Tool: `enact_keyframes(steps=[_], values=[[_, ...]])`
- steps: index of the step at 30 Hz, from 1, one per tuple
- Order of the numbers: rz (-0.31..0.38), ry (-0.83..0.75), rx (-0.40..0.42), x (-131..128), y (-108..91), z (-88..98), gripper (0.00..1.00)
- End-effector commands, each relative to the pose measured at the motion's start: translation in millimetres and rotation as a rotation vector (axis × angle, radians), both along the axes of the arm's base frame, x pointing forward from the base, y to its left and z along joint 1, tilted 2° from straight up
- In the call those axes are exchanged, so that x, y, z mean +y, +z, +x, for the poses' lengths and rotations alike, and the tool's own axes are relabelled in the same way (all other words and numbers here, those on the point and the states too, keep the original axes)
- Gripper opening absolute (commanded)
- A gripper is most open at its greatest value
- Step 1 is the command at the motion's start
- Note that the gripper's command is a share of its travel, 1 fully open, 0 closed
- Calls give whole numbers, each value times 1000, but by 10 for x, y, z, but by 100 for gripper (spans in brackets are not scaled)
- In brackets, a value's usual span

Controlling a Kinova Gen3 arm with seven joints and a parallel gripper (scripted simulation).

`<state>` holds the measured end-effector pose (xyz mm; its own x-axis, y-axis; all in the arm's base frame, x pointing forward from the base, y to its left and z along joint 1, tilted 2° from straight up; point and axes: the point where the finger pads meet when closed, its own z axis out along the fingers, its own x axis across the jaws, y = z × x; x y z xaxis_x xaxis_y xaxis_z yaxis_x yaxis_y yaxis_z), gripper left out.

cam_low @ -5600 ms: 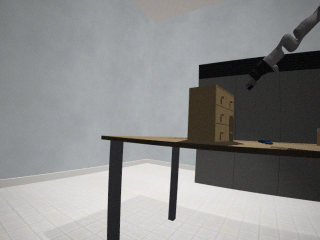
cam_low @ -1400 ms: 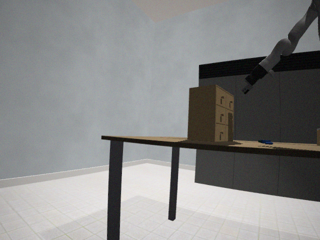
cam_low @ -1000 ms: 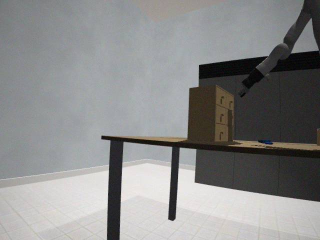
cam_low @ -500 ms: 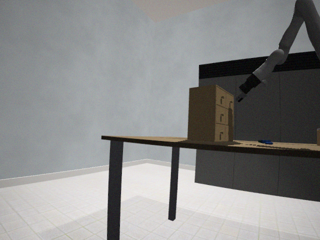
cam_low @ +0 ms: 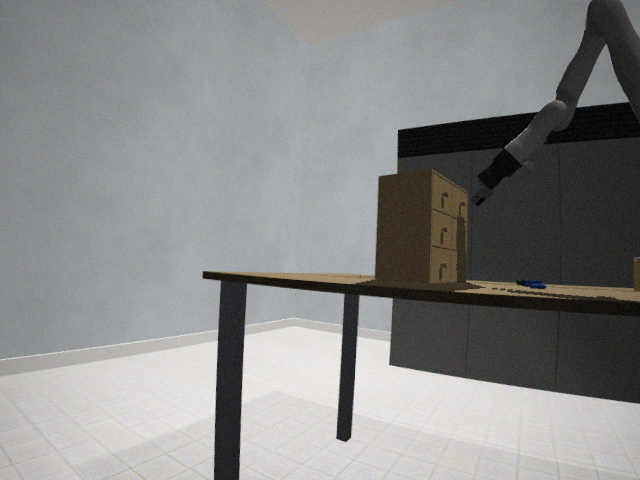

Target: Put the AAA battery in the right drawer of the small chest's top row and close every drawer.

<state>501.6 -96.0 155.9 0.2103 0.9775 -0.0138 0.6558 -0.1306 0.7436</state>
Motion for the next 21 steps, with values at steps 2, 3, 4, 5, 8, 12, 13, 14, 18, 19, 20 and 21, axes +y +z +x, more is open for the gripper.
enact_keyframes(steps=[2, 3, 4, 5, 8, 12, 13, 14, 18, 19, 20, 21], values=[[0, 3, -8, 5, 19, 32, 67], [0, 3, -8, 5, 19, 32, 67], [0, 3, -8, 5, 19, 32, 67], [0, 3, -8, 5, 19, 32, 67], [0, 3, -8, 5, 19, 32, 67], [0, 3, -8, 5, 19, 32, 67], [0, 3, -8, 5, 19, 32, 67], [0, 3, -8, 5, 19, 32, 67], [0, 3, -8, 6, 17, 31, 67], [0, 3, -8, 8, 13, 29, 67], [0, 3, -7, 11, 8, 26, 67], [0, 3, -6, 14, 2, 23, 67]])
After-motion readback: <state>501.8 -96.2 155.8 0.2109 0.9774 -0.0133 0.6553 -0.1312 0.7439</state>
